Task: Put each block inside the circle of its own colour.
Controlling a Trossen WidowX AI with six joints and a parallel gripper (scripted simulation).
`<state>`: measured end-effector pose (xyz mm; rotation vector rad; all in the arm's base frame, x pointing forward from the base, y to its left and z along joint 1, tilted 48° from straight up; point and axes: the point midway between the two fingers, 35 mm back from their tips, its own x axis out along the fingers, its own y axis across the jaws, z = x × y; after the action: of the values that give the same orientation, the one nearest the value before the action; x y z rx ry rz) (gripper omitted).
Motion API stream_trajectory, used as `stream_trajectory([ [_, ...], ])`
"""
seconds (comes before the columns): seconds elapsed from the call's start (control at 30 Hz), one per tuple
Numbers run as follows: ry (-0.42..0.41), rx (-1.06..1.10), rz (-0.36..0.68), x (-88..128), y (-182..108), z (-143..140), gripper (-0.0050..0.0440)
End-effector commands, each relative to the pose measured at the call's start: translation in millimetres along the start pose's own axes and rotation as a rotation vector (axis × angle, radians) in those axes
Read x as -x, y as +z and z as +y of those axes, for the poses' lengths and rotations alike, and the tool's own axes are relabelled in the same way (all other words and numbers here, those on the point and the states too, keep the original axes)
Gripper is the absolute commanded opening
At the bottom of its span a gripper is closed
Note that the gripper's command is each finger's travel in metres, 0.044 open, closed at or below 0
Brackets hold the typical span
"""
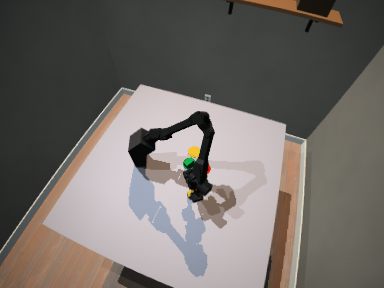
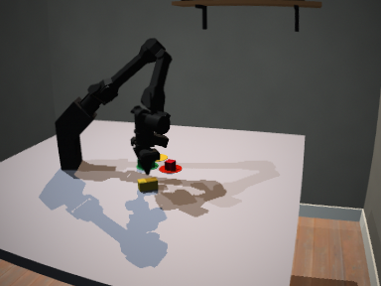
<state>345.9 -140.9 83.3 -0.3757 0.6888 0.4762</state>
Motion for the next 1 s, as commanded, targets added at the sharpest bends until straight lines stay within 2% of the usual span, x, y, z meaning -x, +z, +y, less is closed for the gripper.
stream_trajectory([
  [0.0,-0.034,0.018,-0.008,2.3,7.0,-7.4,0.0265],
  [0.1,-0.029,0.013,-0.005,-1.4,5.3,-7.1,0.0265],
  [0.3,-0.026,0.010,-0.004,-26.8,4.3,-6.5,0.0265],
  [0.83,-0.031,0.014,-0.008,-45.8,6.6,-8.6,0.0265],
  [0.87,-0.035,0.016,-0.010,-44.5,7.5,-9.4,0.0241],
  [0.97,-0.036,0.021,-0.013,-42.5,8.4,-9.0,0.0221],
])
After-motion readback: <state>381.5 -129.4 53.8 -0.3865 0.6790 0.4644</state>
